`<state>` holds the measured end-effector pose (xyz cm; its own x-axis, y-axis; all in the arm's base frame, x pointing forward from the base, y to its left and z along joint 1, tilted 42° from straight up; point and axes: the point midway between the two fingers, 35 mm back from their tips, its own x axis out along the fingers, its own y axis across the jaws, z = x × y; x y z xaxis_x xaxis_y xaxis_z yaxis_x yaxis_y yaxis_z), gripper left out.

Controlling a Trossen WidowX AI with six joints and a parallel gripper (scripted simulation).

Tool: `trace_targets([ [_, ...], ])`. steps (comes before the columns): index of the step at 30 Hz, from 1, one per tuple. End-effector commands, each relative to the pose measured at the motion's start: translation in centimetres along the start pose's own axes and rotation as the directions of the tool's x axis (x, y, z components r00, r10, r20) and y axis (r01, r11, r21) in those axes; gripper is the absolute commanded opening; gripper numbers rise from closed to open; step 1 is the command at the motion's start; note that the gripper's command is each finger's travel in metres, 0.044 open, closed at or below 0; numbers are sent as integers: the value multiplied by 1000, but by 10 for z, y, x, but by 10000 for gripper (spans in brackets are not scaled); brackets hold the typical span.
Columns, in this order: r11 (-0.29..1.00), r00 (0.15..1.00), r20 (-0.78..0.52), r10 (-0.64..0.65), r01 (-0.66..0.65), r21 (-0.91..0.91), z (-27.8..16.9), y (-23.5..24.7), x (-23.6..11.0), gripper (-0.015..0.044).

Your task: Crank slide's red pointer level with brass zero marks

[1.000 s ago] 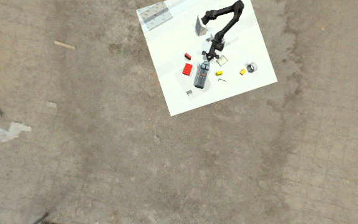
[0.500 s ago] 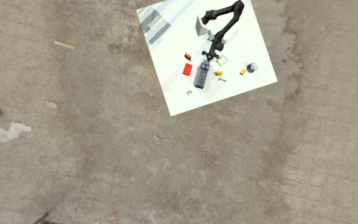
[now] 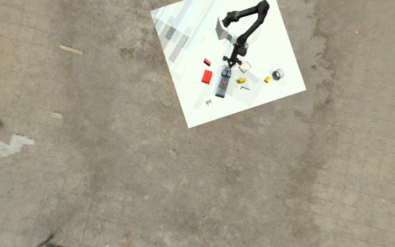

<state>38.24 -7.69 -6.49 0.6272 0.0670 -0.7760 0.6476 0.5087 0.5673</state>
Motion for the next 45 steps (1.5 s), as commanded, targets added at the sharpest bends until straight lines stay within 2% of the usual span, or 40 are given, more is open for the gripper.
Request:
trace_targets([
  [1,1000,1000,0,0,0,0,0,0,0,0],
  [6,1000,1000,0,0,0,0,0,0,0,0],
  [23,1000,1000,0,0,0,0,0,0,0,440],
  [38,1000,1000,1,-2,2,-1,42,0,-39,440],
  [45,1000,1000,3,-13,13,4,95,-3,-88,440],
])
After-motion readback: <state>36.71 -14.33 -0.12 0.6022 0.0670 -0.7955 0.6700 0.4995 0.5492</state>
